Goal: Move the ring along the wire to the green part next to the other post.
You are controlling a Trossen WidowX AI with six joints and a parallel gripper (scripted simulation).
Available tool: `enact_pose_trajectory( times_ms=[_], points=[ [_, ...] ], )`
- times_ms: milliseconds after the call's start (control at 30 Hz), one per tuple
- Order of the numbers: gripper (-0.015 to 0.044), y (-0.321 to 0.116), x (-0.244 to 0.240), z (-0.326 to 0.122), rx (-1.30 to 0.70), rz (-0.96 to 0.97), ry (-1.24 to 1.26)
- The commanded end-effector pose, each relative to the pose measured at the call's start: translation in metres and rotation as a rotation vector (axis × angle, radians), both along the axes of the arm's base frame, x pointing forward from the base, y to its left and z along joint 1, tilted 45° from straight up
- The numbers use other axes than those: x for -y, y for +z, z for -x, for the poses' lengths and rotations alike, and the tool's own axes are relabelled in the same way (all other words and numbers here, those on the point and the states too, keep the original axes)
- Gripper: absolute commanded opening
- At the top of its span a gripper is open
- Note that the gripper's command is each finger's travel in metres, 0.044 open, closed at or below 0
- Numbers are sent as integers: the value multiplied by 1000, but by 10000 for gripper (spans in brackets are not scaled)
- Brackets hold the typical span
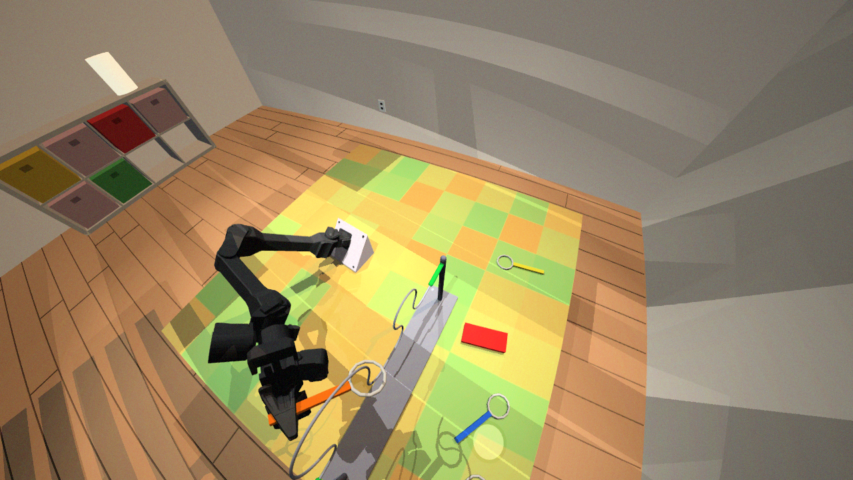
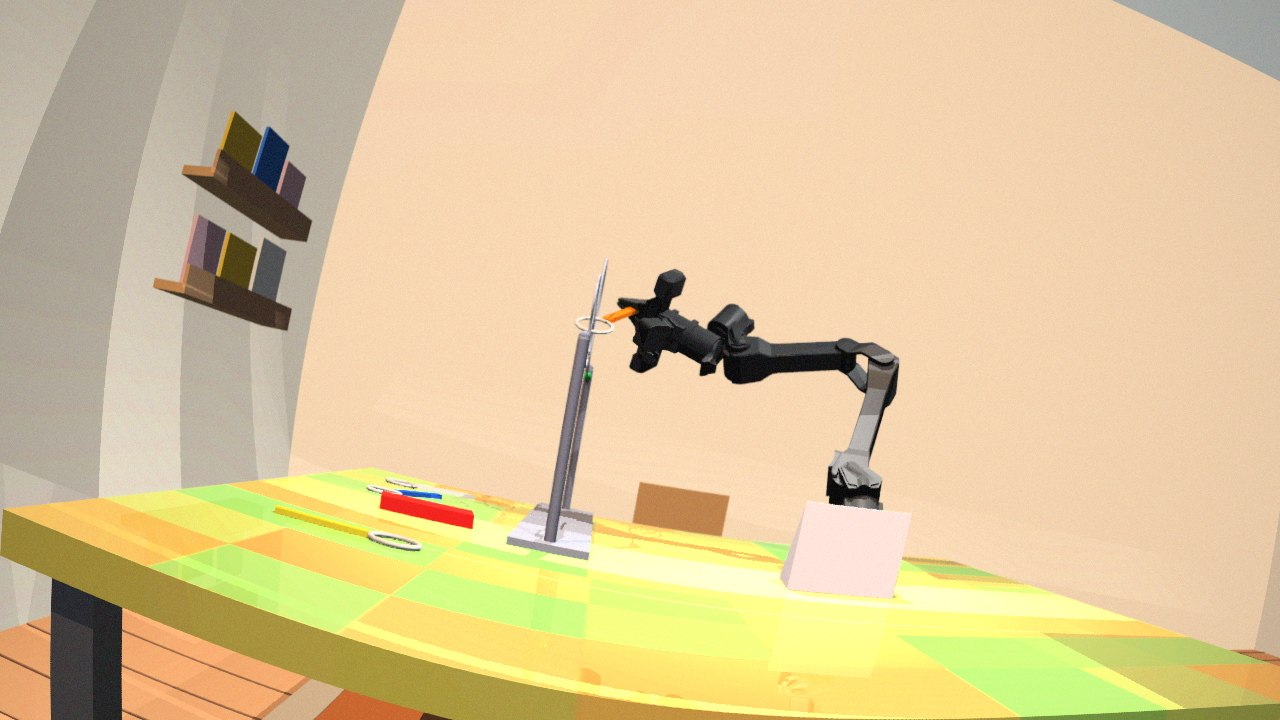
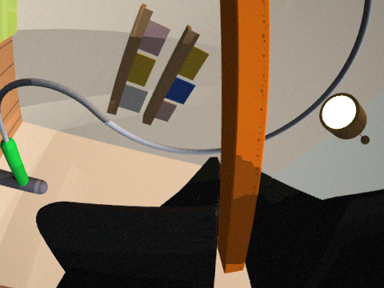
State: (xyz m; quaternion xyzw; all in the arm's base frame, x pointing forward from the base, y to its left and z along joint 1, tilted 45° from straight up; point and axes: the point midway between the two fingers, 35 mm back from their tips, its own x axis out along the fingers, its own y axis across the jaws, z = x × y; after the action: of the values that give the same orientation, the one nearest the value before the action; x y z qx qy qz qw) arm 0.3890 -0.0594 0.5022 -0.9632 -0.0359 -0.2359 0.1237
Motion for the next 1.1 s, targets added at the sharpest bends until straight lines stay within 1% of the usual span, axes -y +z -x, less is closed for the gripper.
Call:
enact_pose_trajectory(
  times_ms=[0,200,533,1067],
  points=[
    [-150,-3,5,-1,-3,-4,0],
    [-150,-5,16,-1,-4,-56,-2],
    [-150,-15,41,-1,-6,-212,-10],
    [-150,-48,83,-1,-14,-562,-27]
  ],
)
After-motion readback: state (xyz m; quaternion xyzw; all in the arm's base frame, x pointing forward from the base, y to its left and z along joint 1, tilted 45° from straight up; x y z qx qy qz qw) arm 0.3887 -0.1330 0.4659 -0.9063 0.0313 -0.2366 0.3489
